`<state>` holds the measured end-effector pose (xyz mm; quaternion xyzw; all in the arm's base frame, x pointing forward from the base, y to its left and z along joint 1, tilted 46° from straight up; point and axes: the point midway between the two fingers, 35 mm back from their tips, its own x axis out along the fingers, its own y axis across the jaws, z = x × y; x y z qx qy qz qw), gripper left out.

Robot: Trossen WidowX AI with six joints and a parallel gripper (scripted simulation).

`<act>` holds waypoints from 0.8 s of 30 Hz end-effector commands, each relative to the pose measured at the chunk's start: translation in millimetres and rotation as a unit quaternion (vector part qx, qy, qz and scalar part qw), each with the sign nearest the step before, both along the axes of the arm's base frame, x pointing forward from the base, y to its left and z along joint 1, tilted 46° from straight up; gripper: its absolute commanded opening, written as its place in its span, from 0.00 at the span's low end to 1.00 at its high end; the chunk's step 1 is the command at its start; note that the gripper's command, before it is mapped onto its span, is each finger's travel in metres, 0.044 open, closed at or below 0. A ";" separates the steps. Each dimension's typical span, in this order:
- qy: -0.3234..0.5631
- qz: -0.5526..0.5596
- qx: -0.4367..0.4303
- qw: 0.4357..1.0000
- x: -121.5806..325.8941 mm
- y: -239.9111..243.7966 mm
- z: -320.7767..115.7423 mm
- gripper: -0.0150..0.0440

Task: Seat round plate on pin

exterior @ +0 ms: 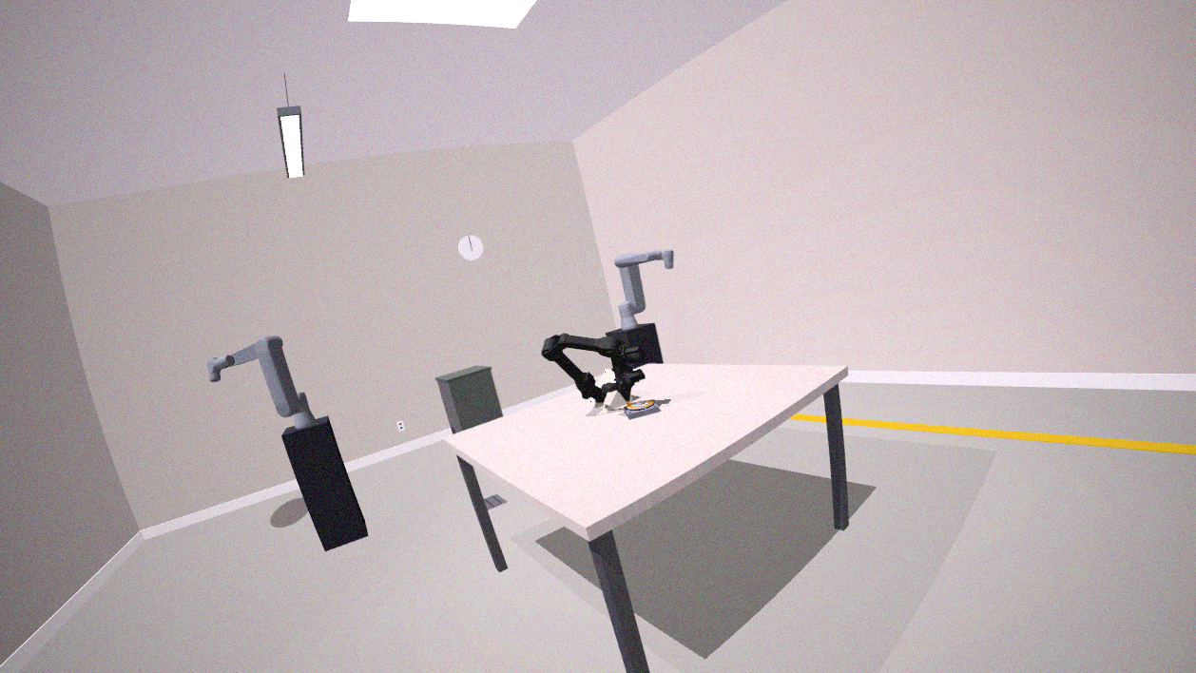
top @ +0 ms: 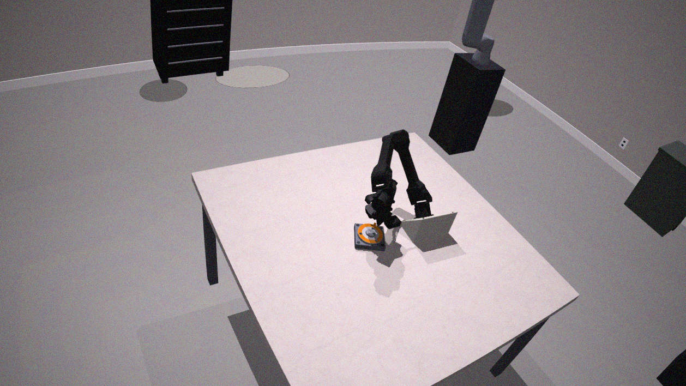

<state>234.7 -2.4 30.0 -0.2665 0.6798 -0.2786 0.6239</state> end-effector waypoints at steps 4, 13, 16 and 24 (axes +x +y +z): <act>-0.002 0.002 -0.002 1.000 6.2 -7.7 6.9 0.25; -0.002 0.002 -0.002 1.000 11.4 -11.3 10.7 0.25; -0.002 0.002 -0.002 1.000 13.1 -12.8 11.5 0.25; -0.002 0.002 -0.001 1.000 15.6 1.9 25.8 0.25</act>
